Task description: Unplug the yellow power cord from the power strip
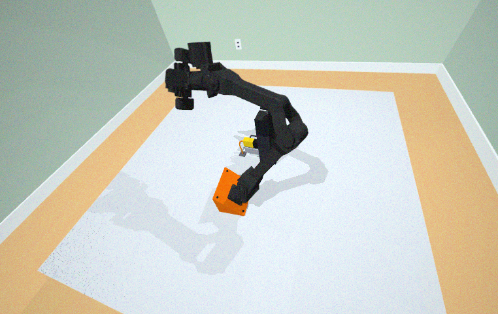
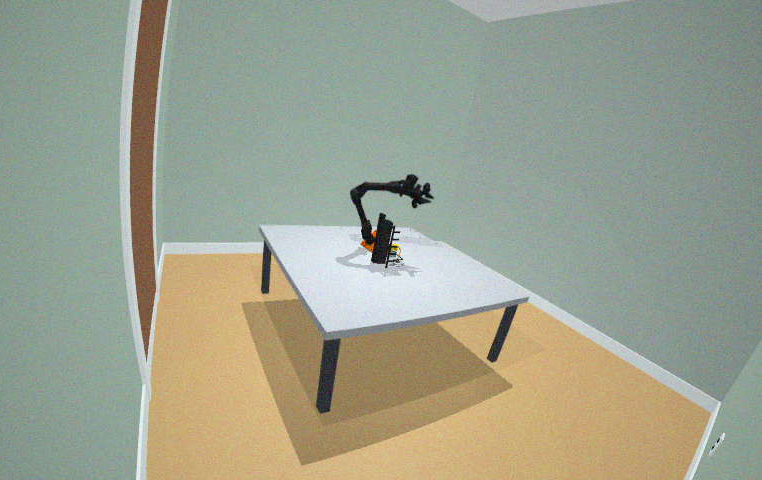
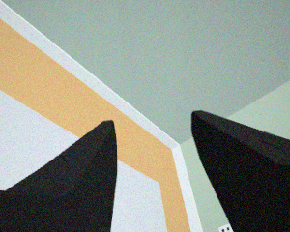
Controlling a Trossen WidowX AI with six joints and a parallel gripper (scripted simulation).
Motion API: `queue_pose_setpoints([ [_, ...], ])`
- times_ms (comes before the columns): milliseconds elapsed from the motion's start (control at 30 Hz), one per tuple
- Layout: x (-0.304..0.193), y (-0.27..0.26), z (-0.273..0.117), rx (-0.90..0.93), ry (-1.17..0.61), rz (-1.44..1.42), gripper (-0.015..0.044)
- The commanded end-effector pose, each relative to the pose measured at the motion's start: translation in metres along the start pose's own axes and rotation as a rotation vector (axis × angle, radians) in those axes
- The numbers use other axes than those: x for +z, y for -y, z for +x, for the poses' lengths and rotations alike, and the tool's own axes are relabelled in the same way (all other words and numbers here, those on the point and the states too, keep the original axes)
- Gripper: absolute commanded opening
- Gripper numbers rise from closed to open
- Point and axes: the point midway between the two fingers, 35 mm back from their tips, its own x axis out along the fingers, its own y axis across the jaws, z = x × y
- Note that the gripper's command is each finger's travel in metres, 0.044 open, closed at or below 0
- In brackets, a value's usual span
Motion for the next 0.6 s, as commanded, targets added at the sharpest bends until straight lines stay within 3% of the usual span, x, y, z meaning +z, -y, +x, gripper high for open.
queue_pose_setpoints([
  [0,-0.058,-0.037,0.009,0.172,-0.211,0.174,0.016],
  [233,-0.146,-0.106,-0.009,0.441,-0.598,0.426,0.016],
  [567,-0.23,-0.18,-0.091,0.773,-1.169,0.627,0.016],
])
